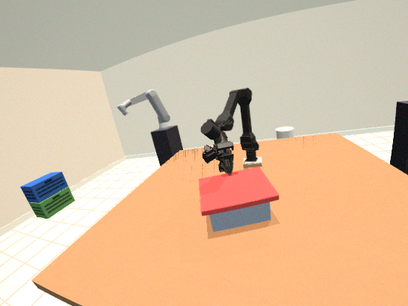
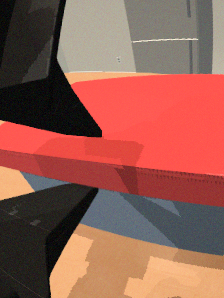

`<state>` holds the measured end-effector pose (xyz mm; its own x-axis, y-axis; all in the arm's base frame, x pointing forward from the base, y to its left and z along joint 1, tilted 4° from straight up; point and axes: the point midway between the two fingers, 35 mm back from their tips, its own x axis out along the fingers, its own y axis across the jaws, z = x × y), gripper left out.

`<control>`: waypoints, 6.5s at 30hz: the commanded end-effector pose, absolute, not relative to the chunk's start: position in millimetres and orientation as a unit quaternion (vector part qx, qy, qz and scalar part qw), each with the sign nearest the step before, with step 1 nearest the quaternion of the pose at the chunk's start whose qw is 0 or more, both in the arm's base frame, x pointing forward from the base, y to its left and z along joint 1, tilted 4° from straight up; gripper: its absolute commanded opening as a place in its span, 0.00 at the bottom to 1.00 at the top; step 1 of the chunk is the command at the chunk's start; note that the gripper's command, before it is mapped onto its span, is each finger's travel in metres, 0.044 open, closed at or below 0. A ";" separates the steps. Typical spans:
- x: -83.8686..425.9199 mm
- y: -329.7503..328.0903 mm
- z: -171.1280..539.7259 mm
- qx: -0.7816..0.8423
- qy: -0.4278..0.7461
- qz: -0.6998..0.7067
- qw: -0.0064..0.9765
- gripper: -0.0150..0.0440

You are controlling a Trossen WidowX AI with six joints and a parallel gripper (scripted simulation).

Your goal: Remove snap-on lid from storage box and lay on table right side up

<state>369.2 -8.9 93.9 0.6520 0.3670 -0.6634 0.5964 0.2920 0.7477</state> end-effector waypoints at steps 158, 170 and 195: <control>401.1 29.9 220.0 0.591 0.409 -0.083 0.690 0.25; 387.8 49.8 220.7 0.592 0.409 -0.083 0.690 0.25; 360.1 91.3 222.6 0.593 0.410 -0.083 0.688 0.25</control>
